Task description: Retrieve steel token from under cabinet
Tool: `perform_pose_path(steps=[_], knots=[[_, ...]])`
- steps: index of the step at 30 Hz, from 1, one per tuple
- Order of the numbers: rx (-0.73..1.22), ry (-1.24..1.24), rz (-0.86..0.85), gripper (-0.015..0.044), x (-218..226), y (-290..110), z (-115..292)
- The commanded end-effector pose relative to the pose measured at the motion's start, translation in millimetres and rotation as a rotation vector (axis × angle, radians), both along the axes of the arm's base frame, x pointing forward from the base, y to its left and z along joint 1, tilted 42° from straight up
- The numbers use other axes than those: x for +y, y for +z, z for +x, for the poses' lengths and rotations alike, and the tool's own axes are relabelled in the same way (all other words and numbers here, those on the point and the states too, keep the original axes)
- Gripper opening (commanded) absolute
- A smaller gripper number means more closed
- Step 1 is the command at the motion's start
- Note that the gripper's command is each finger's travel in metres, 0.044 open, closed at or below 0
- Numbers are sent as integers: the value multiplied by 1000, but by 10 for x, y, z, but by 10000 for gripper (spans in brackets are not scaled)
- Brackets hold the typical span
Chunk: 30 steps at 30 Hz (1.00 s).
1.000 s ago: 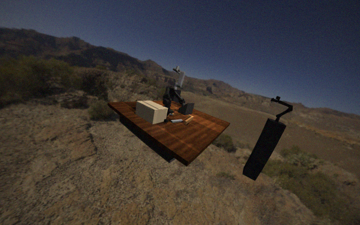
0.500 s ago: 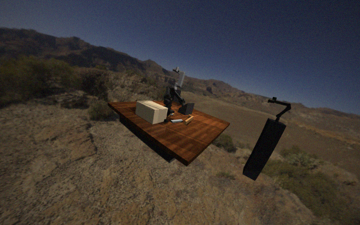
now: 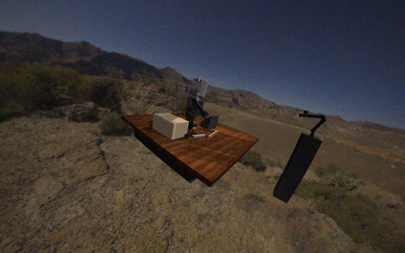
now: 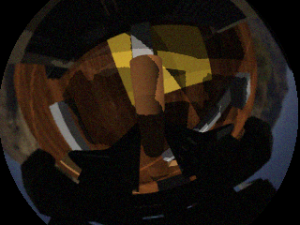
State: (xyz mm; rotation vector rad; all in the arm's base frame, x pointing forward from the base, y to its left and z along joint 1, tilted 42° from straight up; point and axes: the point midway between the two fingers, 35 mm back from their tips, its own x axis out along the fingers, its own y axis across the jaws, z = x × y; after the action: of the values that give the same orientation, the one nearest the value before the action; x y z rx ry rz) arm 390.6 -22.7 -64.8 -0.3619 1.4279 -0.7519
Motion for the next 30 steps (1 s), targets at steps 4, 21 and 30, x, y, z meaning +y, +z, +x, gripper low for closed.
perform_pose_path(steps=[4, 21, 30], knots=[[4, -2, -1, 0, 16, -21, -99], [5, -2, -1, 0, 57, -52, -266], [5, -2, 0, 0, 80, -69, -358]])
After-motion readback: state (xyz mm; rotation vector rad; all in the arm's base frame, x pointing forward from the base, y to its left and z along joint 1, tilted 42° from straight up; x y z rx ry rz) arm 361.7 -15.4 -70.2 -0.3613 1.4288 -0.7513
